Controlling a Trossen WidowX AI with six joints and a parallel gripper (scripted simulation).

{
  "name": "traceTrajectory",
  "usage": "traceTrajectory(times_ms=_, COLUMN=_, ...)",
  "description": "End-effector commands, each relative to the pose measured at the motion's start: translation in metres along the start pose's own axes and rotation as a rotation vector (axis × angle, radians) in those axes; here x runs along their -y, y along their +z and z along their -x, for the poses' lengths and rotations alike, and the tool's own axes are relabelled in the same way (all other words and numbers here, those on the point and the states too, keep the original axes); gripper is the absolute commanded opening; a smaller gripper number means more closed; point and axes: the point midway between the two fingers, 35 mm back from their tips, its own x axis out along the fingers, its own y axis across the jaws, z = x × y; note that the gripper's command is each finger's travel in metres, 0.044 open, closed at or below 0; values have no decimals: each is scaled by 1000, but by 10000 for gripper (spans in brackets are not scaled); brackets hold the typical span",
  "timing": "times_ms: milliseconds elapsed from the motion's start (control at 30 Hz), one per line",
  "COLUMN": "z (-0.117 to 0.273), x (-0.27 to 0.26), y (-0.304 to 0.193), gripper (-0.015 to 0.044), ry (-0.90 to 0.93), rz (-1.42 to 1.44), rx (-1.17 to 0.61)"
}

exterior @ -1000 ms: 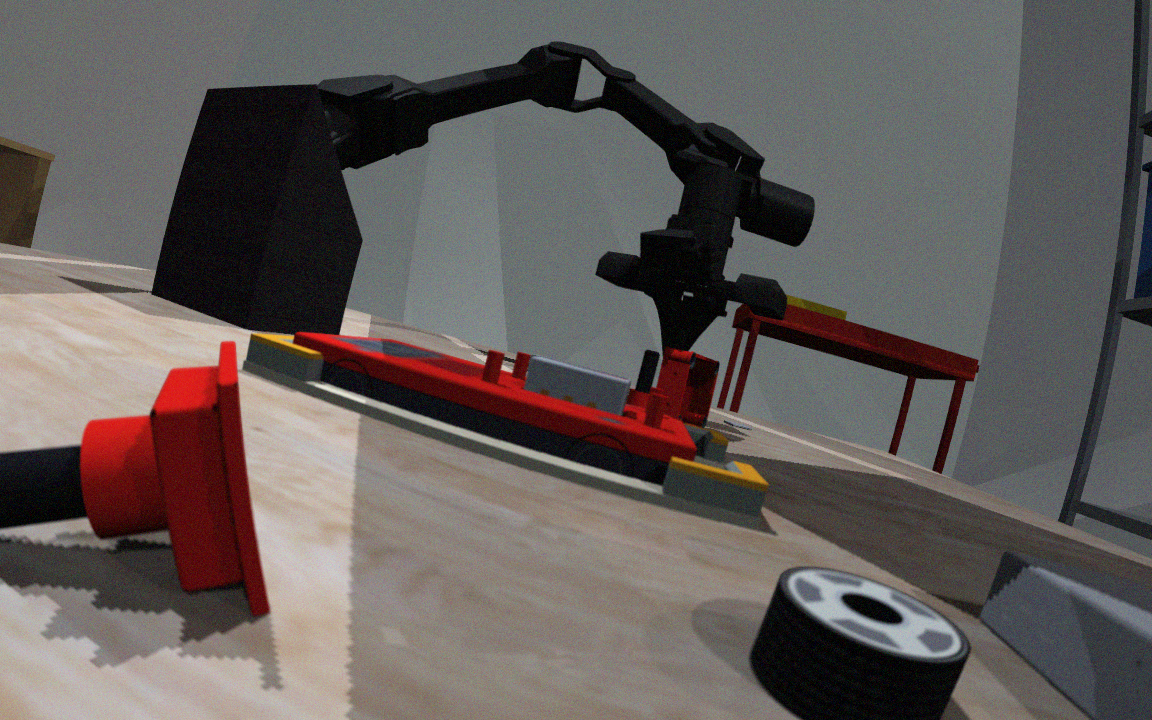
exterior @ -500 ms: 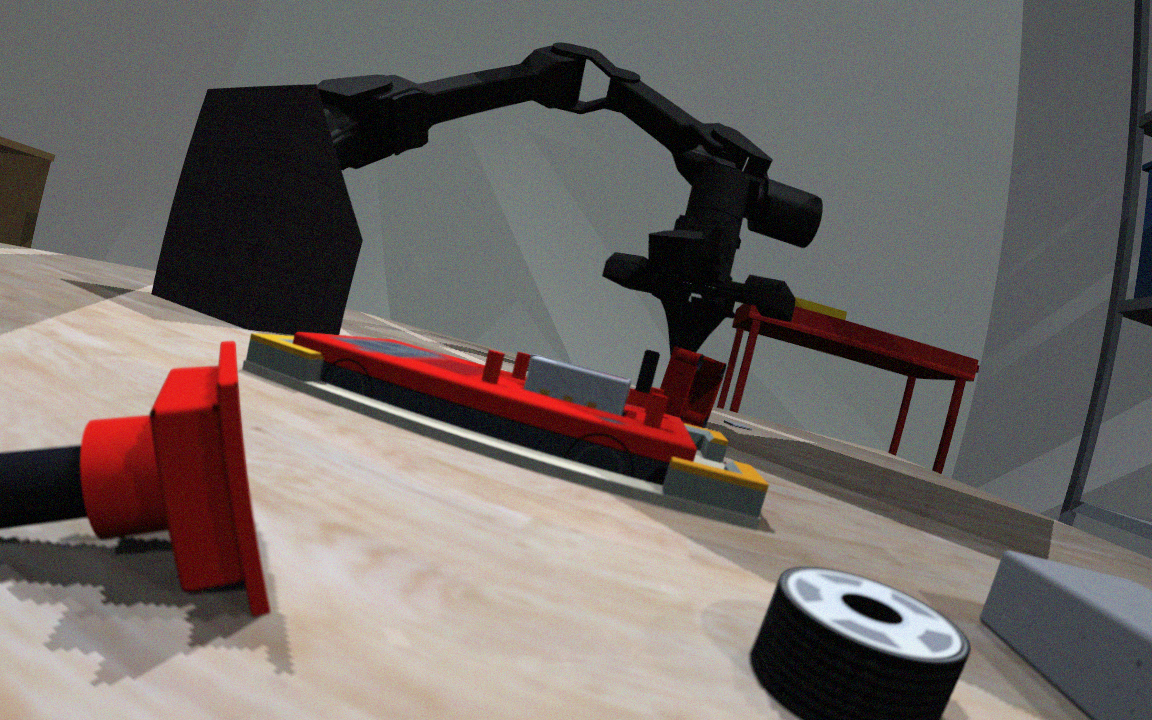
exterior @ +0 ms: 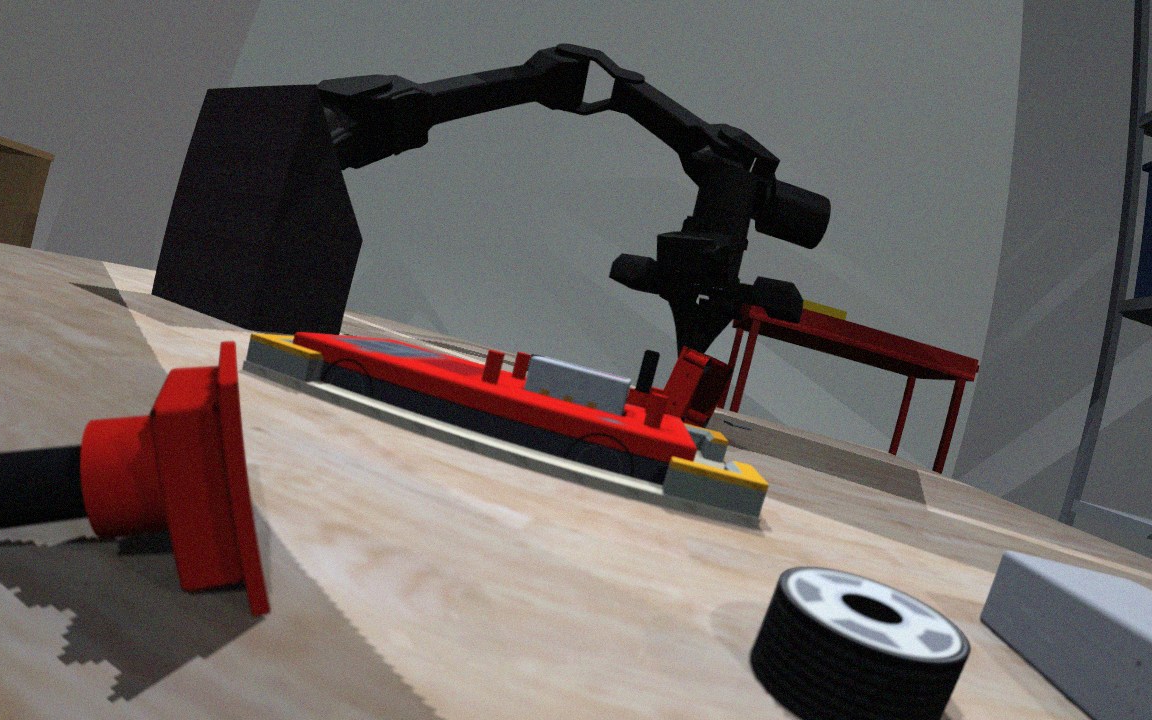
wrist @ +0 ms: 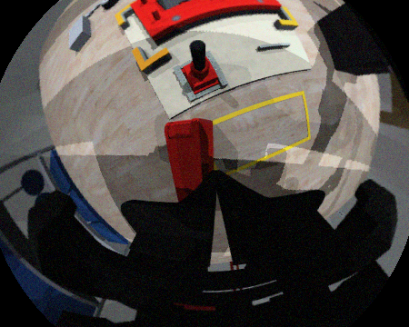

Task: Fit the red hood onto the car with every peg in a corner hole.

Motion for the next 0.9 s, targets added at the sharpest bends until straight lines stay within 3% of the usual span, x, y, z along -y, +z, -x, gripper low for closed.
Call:
traceTrajectory(times_ms=0, z=1, x=-4, y=-2, gripper=0, ry=3, rz=9, rx=-4)
traceTrajectory(times_ms=867, z=1, x=-18, y=-2, gripper=0, ry=4, rz=10, rx=-4)
